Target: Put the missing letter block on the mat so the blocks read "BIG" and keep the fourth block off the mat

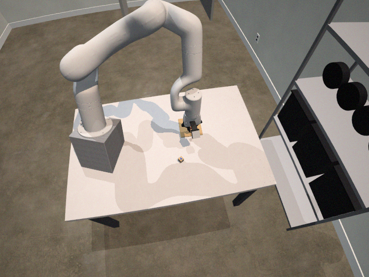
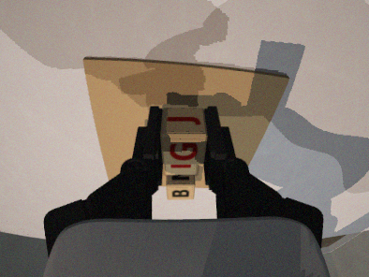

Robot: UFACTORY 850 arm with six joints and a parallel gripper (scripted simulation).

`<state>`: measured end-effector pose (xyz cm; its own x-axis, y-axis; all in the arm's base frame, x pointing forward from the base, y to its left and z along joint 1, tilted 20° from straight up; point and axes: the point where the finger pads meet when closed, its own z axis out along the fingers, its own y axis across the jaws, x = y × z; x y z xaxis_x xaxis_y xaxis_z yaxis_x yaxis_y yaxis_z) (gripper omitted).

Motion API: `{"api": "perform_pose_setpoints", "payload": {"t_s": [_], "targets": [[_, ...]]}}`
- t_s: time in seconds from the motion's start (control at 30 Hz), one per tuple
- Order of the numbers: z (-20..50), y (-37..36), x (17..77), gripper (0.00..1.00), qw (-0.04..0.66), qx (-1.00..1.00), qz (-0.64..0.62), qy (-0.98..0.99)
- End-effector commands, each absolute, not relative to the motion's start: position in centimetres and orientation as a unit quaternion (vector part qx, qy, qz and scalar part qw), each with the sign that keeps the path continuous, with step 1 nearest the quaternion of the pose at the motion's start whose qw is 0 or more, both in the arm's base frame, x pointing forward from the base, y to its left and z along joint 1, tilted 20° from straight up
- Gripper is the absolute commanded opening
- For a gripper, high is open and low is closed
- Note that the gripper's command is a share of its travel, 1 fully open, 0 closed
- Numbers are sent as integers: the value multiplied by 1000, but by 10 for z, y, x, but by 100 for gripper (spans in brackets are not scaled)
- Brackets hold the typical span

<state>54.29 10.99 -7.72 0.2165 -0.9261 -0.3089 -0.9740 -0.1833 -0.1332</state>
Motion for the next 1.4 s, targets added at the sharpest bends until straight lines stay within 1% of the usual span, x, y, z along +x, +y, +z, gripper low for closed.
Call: {"api": "perform_pose_setpoints", "payload": {"t_s": [0.0,1.37], "targets": [[-88,114,544,21,153,-765,78,621],[-92,115,545,21,153,-765,78,621]]}}
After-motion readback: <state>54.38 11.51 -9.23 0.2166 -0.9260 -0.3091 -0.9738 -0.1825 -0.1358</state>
